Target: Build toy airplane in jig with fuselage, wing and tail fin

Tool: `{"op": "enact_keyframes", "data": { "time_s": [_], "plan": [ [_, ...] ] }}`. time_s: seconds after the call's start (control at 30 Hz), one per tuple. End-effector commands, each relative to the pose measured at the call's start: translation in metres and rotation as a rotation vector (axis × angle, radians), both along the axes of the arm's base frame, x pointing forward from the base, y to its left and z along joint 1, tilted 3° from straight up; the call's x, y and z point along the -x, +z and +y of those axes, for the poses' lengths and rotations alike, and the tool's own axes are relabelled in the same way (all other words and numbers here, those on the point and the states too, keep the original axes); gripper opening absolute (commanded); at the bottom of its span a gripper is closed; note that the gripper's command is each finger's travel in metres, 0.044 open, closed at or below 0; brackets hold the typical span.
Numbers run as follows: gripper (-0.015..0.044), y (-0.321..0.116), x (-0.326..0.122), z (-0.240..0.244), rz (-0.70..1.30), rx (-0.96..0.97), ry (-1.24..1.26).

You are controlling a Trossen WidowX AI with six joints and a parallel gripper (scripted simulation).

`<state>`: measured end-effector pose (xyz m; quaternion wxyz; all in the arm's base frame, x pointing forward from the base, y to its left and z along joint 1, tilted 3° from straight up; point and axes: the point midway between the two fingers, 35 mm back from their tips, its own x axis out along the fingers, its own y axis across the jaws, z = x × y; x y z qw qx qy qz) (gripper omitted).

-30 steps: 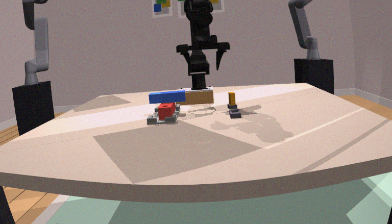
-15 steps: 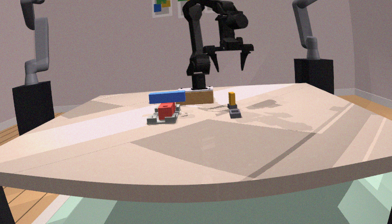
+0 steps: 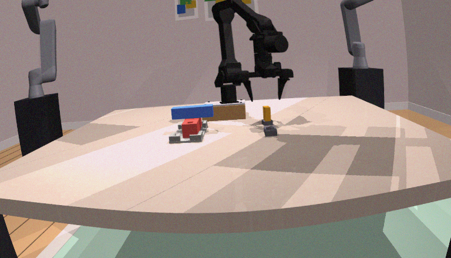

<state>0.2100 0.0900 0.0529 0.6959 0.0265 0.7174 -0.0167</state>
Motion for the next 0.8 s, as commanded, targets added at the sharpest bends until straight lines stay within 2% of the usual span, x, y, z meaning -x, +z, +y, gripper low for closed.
{"op": "enact_keyframes", "data": {
  "time_s": [0.0, 0.77],
  "plan": [
    [0.0440, -0.006, 0.001, 0.001, 0.002, -0.003, -0.005],
    [0.0440, -0.043, 0.001, 0.002, 0.002, -0.003, -0.005]
  ]
}}
